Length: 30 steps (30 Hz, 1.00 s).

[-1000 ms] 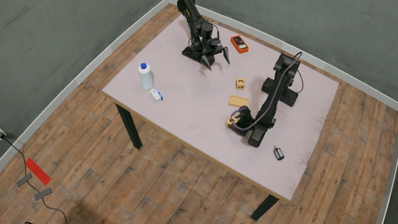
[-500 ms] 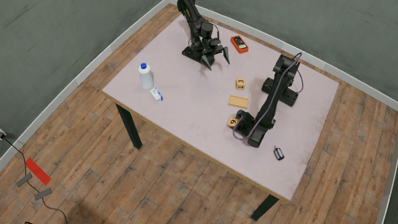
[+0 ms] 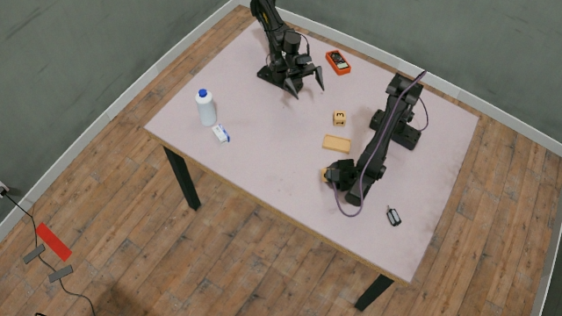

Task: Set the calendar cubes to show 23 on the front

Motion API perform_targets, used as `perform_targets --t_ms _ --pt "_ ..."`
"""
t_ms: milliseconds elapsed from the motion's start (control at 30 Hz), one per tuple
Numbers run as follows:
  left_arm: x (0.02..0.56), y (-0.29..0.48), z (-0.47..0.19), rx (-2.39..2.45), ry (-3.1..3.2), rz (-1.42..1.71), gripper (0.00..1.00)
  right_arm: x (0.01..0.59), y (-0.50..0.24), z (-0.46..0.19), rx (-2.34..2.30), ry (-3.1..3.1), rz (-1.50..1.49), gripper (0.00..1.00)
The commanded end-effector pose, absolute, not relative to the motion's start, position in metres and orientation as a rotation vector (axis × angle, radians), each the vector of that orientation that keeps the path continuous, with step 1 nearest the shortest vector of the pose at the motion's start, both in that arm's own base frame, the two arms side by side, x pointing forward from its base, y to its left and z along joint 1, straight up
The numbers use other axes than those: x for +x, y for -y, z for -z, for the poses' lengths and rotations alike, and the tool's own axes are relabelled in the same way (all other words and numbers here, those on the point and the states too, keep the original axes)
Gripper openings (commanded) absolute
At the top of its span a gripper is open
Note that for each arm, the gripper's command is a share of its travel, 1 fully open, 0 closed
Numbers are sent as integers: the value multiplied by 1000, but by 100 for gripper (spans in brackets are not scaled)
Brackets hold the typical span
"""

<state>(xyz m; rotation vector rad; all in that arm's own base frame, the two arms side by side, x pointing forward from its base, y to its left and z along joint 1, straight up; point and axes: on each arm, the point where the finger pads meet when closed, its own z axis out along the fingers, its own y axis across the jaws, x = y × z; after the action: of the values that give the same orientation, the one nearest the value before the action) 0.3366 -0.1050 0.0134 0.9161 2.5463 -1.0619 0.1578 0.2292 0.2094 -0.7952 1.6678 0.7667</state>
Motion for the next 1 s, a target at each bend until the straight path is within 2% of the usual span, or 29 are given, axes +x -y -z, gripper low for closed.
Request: perform_targets --t_ms 0,533,600,967 --pt "343 107 -25 703 -2699 1062 40 156 -231 -207 -805 -1670 -773 100" --pt "347 107 -21 -176 -3105 1048 40 156 -231 -207 -805 -1670 -773 100" --pt "347 107 -21 -176 -3105 1048 40 156 -231 -207 -805 -1670 -773 100" --pt "339 110 -13 -981 -3235 910 40 156 -231 -207 -805 -1670 -773 100"
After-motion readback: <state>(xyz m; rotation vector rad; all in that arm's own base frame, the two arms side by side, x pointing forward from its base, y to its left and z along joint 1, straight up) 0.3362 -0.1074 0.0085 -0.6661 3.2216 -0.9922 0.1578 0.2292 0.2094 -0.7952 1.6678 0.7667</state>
